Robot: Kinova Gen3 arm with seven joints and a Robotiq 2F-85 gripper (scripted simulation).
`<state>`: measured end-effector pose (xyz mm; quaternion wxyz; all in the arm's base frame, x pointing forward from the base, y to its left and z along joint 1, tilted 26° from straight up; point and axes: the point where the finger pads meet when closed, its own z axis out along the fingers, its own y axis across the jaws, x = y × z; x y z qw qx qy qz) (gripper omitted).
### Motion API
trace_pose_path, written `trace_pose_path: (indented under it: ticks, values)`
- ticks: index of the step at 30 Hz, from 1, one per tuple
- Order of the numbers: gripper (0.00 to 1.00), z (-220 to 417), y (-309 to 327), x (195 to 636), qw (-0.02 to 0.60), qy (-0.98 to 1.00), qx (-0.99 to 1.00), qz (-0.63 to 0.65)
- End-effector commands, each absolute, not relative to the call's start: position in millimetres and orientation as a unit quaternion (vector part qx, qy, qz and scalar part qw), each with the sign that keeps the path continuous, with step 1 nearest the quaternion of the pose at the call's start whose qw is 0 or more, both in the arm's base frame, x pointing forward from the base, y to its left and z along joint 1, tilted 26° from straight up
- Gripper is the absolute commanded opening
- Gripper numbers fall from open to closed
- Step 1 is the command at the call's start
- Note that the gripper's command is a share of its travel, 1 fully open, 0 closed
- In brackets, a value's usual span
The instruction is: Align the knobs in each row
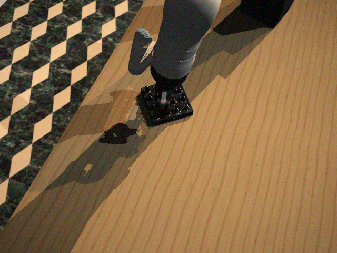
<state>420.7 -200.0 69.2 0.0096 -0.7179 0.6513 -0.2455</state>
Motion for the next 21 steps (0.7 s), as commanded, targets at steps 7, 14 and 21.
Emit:
trace_pose_path:
  ticks: [7,14,21]
  values:
    - [1.00,66.3,-197.4,416.0,0.012,0.640,-0.729,-0.243]
    - [1.00,65.1,-196.2,413.6,0.012,0.629,-0.739,-0.242]
    - [1.00,64.0,-194.8,411.3,0.012,0.618,-0.748,-0.241]
